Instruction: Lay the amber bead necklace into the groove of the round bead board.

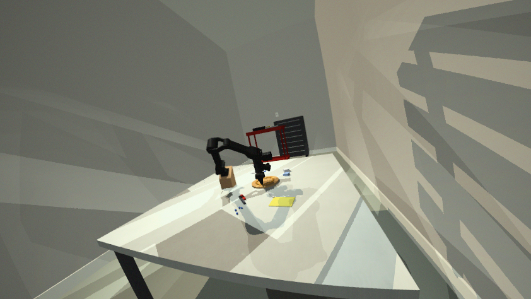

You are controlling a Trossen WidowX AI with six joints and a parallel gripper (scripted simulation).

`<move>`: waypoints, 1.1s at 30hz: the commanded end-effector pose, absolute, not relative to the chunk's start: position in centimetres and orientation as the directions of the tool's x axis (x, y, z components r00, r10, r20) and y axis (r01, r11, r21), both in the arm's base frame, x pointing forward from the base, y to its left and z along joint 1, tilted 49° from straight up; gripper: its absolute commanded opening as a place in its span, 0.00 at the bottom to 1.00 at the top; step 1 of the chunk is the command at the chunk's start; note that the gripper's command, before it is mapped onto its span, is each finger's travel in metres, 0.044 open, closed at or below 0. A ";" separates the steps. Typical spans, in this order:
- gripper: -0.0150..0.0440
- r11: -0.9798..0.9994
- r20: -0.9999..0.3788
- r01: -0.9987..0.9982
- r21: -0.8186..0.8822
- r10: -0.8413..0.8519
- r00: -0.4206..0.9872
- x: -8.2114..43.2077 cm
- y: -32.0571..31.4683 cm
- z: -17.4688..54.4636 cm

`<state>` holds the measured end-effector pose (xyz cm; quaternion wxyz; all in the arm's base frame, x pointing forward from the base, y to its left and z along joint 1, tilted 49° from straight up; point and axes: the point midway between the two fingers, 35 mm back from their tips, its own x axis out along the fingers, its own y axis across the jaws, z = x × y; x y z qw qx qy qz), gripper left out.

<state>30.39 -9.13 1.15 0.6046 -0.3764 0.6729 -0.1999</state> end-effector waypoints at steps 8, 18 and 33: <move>0.83 0.636 -0.663 -0.266 -0.725 -0.749 0.016 30.4 -9.0 1.2; 1.00 0.632 -0.659 -0.268 -0.727 -0.752 0.015 30.3 -8.8 1.5; 1.00 0.632 -0.659 -0.268 -0.727 -0.752 0.015 30.3 -8.8 1.5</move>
